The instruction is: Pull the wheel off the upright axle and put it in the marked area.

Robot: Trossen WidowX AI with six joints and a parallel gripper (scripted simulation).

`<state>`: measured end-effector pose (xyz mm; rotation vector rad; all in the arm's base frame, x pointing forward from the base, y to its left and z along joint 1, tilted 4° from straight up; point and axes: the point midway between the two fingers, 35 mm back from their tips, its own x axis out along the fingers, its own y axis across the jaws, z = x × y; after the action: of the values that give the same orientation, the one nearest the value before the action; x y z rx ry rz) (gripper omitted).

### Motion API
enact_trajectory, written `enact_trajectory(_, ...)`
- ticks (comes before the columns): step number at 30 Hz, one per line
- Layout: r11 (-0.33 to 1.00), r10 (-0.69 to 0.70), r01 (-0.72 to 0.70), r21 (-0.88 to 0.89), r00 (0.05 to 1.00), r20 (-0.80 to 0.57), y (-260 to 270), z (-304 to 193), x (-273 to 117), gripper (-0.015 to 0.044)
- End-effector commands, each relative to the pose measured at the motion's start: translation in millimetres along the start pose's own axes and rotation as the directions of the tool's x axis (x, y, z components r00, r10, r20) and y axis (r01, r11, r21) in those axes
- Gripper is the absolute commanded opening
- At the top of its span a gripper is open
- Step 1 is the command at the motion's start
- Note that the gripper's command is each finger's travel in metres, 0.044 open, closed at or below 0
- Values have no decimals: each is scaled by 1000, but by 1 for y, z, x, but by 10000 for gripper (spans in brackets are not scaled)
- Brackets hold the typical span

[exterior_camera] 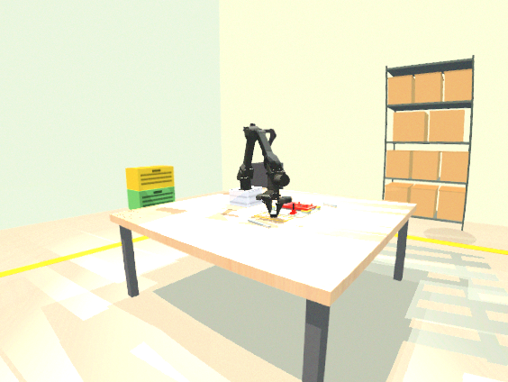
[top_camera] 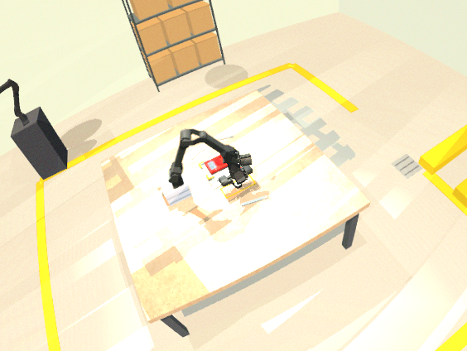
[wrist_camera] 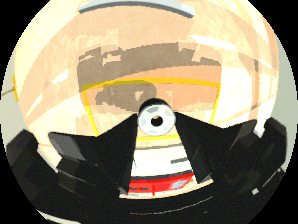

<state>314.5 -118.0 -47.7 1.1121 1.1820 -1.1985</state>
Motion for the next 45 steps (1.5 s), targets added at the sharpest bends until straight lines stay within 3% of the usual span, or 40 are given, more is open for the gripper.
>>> enact_trajectory(1,1000,0,0,0,1000,0,0,0,0,26)
enact_trajectory(12,1000,-1,1,-1,1000,0,1,0,-5,300)
enact_trajectory(19,1000,-7,7,-6,1000,-1,1,0,-58,300)
enact_trajectory(23,1000,-7,7,-6,1000,-1,1,0,-60,300)
enact_trajectory(29,1000,-2,2,-9,1000,-1,-25,-11,-76,440)
enact_trajectory(37,1000,-11,11,-7,1000,-4,-76,-33,-104,440)
enact_trajectory(45,1000,-12,12,-7,1000,-4,-80,-35,-106,440)
